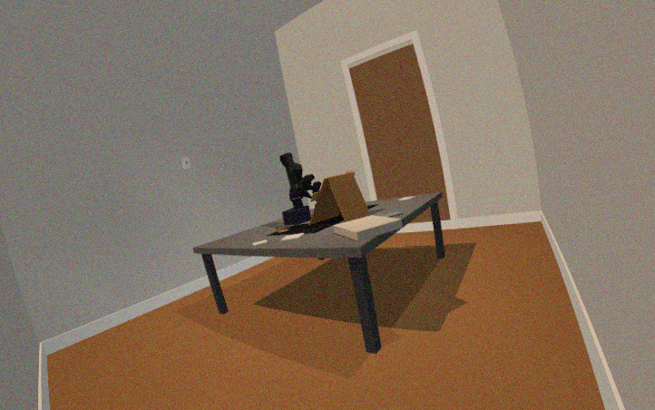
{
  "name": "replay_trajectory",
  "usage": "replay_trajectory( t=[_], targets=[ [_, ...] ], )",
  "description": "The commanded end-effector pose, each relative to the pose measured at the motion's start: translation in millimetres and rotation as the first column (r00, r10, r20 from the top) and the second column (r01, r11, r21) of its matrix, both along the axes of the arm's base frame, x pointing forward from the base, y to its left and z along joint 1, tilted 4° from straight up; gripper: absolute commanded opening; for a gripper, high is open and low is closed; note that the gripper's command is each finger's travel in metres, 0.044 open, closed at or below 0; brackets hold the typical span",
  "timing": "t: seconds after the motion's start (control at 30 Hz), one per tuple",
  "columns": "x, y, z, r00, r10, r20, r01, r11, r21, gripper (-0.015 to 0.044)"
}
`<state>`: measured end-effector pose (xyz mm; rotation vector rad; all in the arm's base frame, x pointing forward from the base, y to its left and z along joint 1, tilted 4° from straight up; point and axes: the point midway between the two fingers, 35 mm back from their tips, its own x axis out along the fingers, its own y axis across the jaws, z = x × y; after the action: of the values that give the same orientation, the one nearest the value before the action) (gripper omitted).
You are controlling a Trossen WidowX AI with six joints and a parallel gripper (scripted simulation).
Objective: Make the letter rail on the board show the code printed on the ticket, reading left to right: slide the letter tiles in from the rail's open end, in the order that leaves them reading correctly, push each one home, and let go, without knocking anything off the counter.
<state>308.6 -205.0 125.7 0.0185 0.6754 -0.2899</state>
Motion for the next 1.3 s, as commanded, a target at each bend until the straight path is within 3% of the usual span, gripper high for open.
replay_trajectory(
  t=[0.0, 1.27],
  targets=[
    [0, 2, 0, 1.0, -0.007, 0.001, 0.007, 1.0, 0.001, 0.0],
    [6, 20, -2, 1.0, -0.006, 0.002, 0.006, 1.0, 0.003, 0.0]
  ],
)
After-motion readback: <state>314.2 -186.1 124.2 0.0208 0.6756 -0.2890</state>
